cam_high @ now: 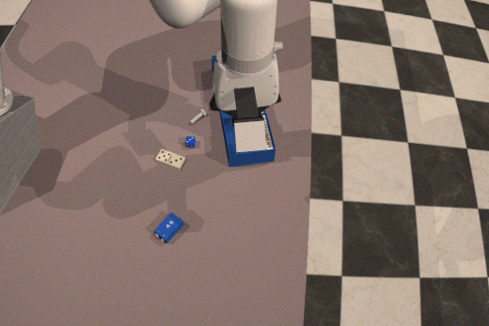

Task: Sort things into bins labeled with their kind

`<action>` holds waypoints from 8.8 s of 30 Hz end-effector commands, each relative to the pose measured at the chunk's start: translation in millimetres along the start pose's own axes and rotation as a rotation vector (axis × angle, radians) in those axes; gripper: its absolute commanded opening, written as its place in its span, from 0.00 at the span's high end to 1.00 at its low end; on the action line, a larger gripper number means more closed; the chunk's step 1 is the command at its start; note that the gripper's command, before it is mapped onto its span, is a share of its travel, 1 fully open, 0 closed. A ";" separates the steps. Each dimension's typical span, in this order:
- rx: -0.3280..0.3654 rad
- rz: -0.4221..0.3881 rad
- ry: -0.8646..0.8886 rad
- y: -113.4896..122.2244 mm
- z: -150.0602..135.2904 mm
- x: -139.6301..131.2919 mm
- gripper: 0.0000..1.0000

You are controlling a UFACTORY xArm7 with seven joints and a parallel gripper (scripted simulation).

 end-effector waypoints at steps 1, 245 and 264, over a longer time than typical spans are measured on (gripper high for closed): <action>0.004 0.001 0.000 1.6 -0.9 0.8 1.00; 0.004 -0.001 -0.937 -33.0 89.1 -64.7 1.00; 0.004 -0.001 -0.937 0.4 89.1 -64.7 1.00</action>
Point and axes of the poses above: the point where the finger pads meet when closed, its own y axis back along the fingers, its own z axis across the jaws, x = y × z, the point moved 9 cm from there along y, back along the fingers, and after that the axes turned 8 degrees about -y, right-handed, at the moved point
